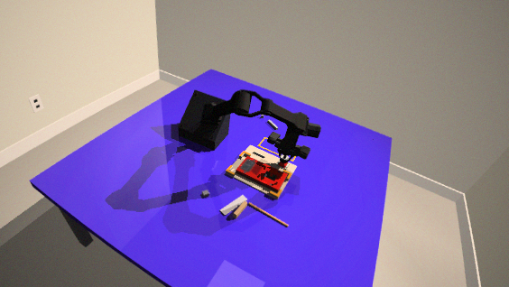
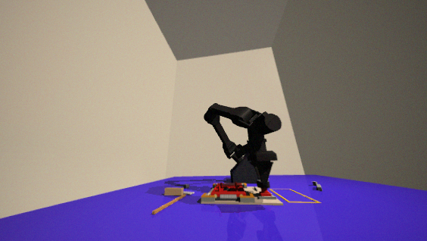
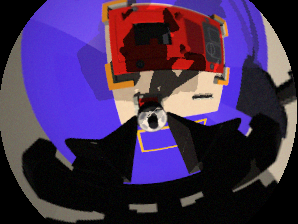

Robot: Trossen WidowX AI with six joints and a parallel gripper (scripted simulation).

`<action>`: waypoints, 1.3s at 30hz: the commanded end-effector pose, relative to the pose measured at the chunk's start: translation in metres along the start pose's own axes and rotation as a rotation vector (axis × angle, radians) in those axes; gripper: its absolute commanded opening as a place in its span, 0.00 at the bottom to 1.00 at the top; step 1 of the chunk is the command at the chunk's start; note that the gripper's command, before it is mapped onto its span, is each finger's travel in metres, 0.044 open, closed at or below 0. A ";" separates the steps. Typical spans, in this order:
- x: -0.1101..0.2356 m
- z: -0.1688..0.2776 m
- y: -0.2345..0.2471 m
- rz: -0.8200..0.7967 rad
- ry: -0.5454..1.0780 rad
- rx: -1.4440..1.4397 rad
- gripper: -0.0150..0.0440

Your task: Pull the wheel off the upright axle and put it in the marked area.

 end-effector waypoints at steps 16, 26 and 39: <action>0.014 0.002 -0.001 -0.010 0.001 0.012 0.25; 0.017 0.002 -0.002 -0.011 0.001 0.012 0.25; 0.021 0.002 -0.002 -0.013 0.001 0.012 0.25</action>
Point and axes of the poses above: the point midway between the two fingers, 35 mm back from their tips, its own x axis back along the fingers, its own y axis across the jaws, z = x × y, the point moved 6 cm from there along x, back along the fingers, and after that the axes turned 4 degrees about x, right-handed, at the moved point
